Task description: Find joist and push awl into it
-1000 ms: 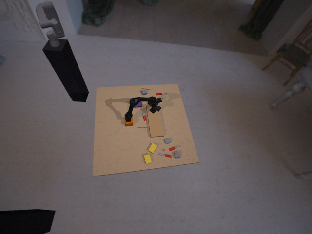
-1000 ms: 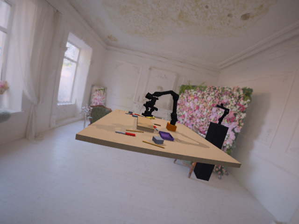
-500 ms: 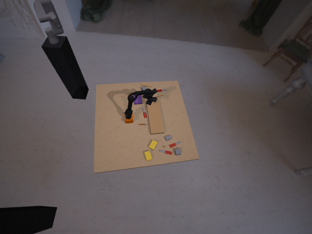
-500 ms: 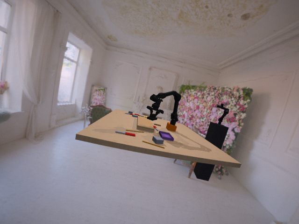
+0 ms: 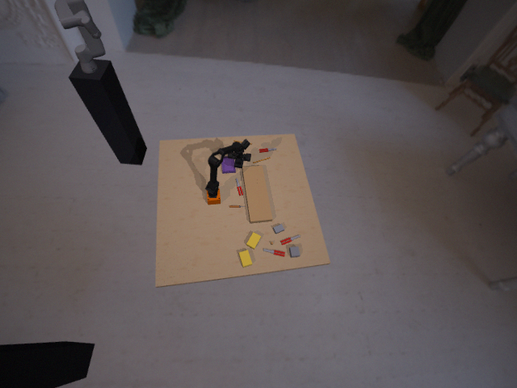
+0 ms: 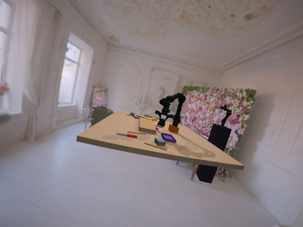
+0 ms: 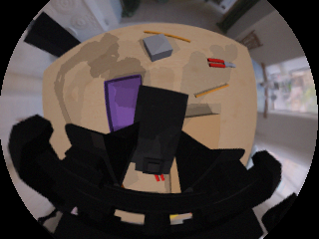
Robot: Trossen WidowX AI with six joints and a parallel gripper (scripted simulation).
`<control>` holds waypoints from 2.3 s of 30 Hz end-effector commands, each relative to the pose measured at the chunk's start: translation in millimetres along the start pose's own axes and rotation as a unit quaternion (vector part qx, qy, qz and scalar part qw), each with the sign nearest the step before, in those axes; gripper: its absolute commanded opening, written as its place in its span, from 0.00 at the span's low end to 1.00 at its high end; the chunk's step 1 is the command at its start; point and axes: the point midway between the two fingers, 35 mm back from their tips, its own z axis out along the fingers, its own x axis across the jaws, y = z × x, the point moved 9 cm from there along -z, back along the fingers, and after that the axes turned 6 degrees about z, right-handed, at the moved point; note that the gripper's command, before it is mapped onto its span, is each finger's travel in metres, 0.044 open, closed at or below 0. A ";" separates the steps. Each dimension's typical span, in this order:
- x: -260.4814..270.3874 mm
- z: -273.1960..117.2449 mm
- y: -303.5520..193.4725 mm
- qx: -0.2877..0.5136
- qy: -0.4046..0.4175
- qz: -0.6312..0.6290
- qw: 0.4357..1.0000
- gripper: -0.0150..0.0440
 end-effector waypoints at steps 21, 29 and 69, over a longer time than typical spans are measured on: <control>92.4 21.7 11.9 0.001 0.047 -0.132 0.990 0.25; 92.0 38.8 8.8 0.001 0.047 -0.132 0.990 0.25; 92.0 108.6 -13.5 0.001 0.048 -0.132 0.990 0.25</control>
